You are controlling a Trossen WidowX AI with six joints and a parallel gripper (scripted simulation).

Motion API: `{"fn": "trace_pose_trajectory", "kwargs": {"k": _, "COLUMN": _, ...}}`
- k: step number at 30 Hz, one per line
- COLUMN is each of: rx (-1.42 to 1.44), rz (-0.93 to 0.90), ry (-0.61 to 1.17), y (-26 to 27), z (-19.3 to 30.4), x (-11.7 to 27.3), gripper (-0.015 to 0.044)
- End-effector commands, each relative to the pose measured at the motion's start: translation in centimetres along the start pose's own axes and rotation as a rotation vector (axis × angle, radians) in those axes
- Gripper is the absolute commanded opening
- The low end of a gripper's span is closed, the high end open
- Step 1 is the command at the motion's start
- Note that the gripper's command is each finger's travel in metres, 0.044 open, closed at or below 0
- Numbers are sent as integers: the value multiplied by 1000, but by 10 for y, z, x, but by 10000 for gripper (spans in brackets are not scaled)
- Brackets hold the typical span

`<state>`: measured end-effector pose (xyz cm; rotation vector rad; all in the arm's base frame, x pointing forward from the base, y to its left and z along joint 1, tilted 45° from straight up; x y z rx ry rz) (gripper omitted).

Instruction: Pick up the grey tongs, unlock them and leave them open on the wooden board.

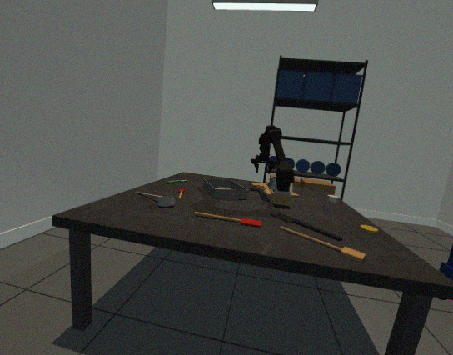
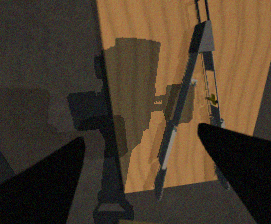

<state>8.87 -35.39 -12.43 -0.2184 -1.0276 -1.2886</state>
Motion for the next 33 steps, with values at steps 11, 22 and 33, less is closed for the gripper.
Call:
{"fn": "trace_pose_trajectory", "kwargs": {"k": 11, "rx": 12, "rz": 1, "ry": -11, "y": 60, "z": -4, "x": 62, "gripper": 440}}
{"fn": "trace_pose_trajectory", "kwargs": {"k": 22, "rx": 22, "rz": 9, "ry": -13, "y": 58, "z": -1, "x": 85, "gripper": 440}}
{"fn": "trace_pose_trajectory", "kwargs": {"k": 33, "rx": 22, "rz": 9, "ry": -13, "y": 58, "z": -1, "x": 85, "gripper": 440}}
Point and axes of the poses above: the point midway between the two fingers, 35 mm back from their tips, its own x axis back along the fingers, its own y axis across the jaws, z = x × y, the point moved 9 cm from there along x, back along the fingers, and after that the axes turned 12 degrees about x, right-handed, at the moved point
